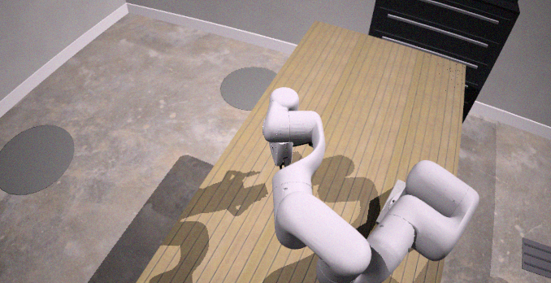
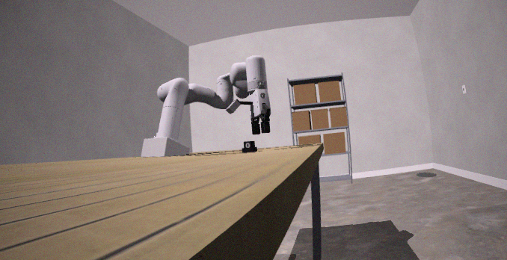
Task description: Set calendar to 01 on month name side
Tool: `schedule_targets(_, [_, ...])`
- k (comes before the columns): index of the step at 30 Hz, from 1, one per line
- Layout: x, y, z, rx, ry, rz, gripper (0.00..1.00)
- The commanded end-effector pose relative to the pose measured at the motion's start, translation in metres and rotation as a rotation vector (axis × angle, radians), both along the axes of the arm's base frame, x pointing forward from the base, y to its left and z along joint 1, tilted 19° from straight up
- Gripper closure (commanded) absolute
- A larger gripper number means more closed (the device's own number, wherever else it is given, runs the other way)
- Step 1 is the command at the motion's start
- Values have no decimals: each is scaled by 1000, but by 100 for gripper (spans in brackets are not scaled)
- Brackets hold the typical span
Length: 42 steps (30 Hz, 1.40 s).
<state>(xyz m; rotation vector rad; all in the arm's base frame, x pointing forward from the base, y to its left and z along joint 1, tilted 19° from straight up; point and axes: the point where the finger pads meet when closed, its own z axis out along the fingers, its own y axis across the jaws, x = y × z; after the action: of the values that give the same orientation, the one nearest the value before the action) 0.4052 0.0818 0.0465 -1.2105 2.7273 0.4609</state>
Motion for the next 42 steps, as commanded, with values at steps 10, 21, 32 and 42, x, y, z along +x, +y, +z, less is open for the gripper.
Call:
schedule_targets(10, [1,20,6,-5,70,-216,0])
schedule_targets(21, [0,39,11,-7,119,-360,0])
schedule_targets(32, [0,43,12,-9,203,-605,0])
schedule_targets(42, [0,61,16,-10,240,-713,0])
